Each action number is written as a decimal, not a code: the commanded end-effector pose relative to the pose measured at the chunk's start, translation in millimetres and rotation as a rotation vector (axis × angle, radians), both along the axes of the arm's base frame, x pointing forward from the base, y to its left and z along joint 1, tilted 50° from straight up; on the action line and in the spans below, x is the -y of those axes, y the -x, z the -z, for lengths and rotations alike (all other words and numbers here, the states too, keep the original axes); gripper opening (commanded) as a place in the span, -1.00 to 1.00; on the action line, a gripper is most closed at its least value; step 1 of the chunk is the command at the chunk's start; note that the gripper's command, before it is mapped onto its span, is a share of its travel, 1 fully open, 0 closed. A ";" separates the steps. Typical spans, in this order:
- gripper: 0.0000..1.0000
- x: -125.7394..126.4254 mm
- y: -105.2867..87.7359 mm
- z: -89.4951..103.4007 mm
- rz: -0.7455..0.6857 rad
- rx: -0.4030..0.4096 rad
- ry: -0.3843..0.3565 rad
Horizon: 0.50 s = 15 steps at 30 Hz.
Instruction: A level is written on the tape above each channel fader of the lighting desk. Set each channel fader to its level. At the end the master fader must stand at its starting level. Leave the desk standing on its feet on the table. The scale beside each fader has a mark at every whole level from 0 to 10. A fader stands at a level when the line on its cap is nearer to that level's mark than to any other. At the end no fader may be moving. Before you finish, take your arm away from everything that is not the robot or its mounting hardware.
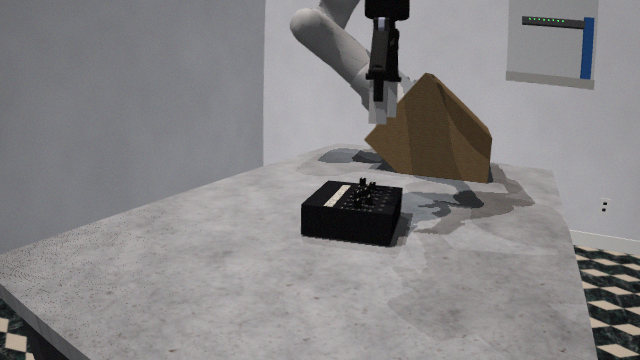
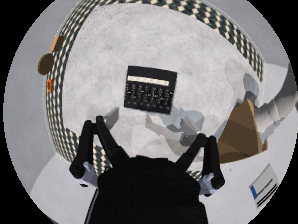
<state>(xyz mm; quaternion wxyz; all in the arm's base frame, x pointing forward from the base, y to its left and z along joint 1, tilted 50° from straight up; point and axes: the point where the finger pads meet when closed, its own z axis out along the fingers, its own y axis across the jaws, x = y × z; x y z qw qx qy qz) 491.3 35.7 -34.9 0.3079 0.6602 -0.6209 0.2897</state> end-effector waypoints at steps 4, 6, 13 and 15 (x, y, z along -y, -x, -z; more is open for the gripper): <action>1.00 -2.9 5.4 -4.4 0.019 -0.005 0.006; 1.00 -3.0 5.4 -4.5 0.019 -0.005 0.006; 1.00 -3.0 5.4 -4.5 0.019 -0.005 0.006; 1.00 -3.0 5.4 -4.5 0.019 -0.005 0.006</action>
